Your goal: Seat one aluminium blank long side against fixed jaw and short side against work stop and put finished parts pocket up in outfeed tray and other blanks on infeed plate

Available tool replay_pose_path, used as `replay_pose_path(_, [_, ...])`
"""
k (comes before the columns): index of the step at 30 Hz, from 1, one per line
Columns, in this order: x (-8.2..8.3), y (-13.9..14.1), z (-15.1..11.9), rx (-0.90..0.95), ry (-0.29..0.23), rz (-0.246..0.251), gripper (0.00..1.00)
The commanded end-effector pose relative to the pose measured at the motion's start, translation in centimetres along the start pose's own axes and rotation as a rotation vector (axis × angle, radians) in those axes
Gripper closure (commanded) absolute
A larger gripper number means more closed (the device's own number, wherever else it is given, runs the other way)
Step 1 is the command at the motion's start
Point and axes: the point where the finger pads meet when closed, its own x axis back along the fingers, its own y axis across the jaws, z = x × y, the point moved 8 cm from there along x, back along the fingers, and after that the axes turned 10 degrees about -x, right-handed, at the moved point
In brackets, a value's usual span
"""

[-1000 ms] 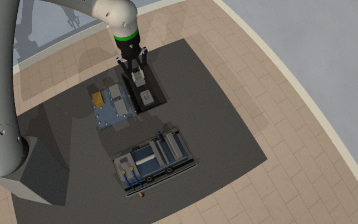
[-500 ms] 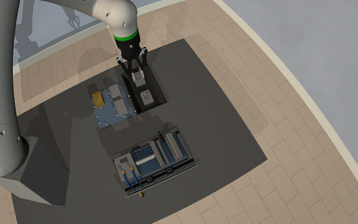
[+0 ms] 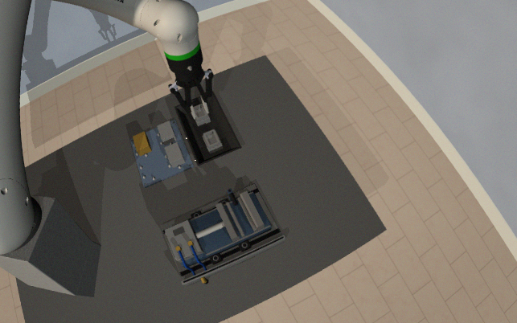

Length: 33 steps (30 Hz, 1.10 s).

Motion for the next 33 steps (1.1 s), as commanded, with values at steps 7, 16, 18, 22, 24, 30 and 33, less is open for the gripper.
replay_pose_path(7, [-0.37, -0.02, 0.0, 0.0, 0.0, 0.0, 1.0])
replay_pose_path(16, [-0.63, -0.02, 0.0, 0.0, 0.0, 0.0, 1.0])
replay_pose_path(18, [-0.65, -0.02, 0.0, 0.0, 0.0, 0.0, 1.0])
replay_pose_path(22, [-0.68, -0.02, 0.0, 0.0, 0.0, 0.0, 1.0])
replay_pose_path(24, [-0.68, -0.02, 0.0, 0.0, 0.0, 0.0, 1.0])
replay_pose_path(30, [-0.68, -0.02, 0.0, 0.0, 0.0, 0.0, 1.0])
replay_pose_path(33, [-0.68, -0.02, 0.0, 0.0, 0.0, 0.0, 1.0])
